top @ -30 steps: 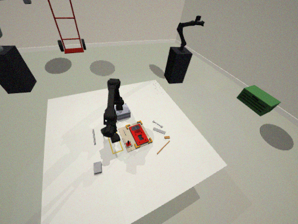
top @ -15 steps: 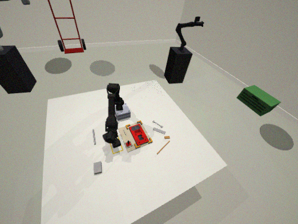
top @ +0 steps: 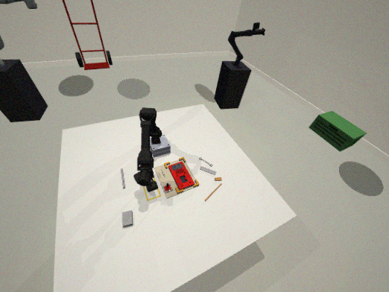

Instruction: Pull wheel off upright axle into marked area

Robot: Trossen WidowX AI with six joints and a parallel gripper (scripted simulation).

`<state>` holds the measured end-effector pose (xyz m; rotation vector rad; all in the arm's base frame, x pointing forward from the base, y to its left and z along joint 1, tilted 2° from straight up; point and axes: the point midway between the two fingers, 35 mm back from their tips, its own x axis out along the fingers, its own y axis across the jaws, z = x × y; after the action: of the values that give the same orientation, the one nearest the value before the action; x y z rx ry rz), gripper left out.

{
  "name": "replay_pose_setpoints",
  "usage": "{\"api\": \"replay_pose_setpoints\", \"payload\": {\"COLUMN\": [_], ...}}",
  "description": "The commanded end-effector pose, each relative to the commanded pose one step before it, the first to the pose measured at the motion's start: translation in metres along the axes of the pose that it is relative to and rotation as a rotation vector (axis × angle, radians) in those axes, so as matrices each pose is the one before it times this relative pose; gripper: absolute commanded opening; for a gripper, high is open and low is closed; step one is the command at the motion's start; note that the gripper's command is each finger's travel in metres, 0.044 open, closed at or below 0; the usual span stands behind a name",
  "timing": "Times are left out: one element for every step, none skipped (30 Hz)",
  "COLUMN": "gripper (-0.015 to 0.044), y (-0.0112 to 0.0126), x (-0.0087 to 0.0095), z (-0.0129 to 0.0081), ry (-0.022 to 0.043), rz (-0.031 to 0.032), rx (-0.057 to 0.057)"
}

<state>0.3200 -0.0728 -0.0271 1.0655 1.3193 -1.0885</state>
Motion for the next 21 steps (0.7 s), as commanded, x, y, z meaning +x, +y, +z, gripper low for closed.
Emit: {"api": "replay_pose_setpoints", "payload": {"gripper": [0.03, 0.03, 0.03, 0.03, 0.03, 0.03, 0.03, 0.0326, 0.0352, 0.0379, 0.0405, 0.0431, 0.044, 0.044, 0.044, 0.044, 0.044, 0.044, 0.044, 0.044, 0.044], "y": [0.00325, -0.00029, -0.00036, -0.00029, -0.00011, 0.0, 0.0, 0.00168, -0.00242, -0.00407, -0.00522, -0.00532, -0.00539, -0.00546, -0.00552, -0.00558, -0.00563, -0.00564, -0.00572, -0.00576, -0.00579], "x": [-0.03032, -0.00808, -0.00636, -0.004, -0.00137, 0.0, 0.0, 0.00619, -0.00221, -0.00359, -0.00438, -0.00423, -0.00406, -0.00388, -0.0037, -0.00352, -0.00334, -0.00314, -0.00298, -0.0028, -0.00262], "z": [0.00141, -0.00014, -0.00016, -0.00013, -0.00005, 0.0, 0.0, 0.00008, -0.00107, -0.00179, -0.0023, -0.00234, -0.00236, -0.00239, -0.00241, -0.00243, -0.00245, -0.00246, -0.00249, -0.0025, -0.00252], "ry": [-0.01208, -0.00113, -0.00089, -0.00055, -0.00019, 0.0, 0.0, 0.0015, 0.00002, 0.00004, 0.00006, 0.00006, 0.00006, 0.00006, 0.00006, 0.00006, 0.00007, 0.00007, 0.00007, 0.00007, 0.00007], "rz": [0.01955, 0.00091, 0.0007, 0.00044, 0.00015, 0.0, 0.0, 0.00878, -0.00044, -0.00074, -0.00094, -0.00095, -0.00096, -0.00096, -0.00097, -0.00097, -0.00097, -0.00097, -0.00098, -0.00098, -0.00099], "rx": [-0.0035, -0.0008, -0.0006, -0.0004, -0.0001, 0.0, 0.0, 0.0036, -0.0001, -0.0002, -0.0002, -0.0002, -0.0002, -0.0002, -0.0002, -0.0002, -0.0002, -0.0002, -0.0002, -0.0002, -0.0002]}}
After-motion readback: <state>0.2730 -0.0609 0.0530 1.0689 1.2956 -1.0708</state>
